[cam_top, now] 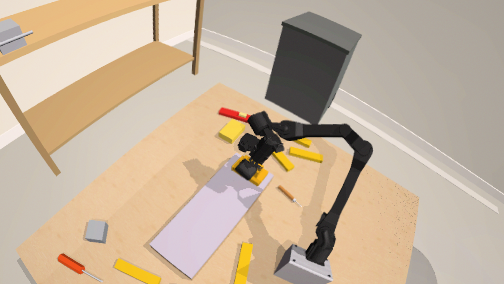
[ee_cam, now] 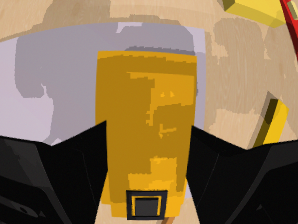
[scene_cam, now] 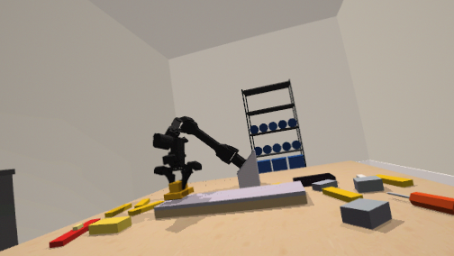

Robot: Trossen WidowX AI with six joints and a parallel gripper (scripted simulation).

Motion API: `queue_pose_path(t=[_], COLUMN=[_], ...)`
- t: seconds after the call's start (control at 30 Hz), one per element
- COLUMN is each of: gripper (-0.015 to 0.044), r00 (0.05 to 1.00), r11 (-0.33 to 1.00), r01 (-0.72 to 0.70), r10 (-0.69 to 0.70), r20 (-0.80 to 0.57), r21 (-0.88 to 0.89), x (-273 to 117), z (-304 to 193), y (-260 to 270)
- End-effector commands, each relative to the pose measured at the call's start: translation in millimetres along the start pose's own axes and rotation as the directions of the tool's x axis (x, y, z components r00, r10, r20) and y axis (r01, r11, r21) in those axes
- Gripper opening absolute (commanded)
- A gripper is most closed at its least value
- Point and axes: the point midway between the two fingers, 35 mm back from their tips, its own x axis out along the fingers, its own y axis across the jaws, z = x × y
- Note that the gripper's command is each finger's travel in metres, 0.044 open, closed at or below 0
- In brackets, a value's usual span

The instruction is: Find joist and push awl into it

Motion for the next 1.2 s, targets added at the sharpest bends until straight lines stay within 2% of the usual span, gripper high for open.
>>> queue_pose_path(t=[0.0,0.27,1.17], gripper=[0.0,0.0,0.0], r00=[1.0,1.0,1.0], r11=[1.0,1.0,1.0], r01=[-0.004,-0.004,-0.009], r10=[0.004,0.004,0.009], r20=[0.001,0.001,0.0], r21=[-0.009,-0.009,-0.008], x=[6.1,11.2,11.0], z=[-2.2,-3.9,-5.6], y=[1.8,3.6,109.3])
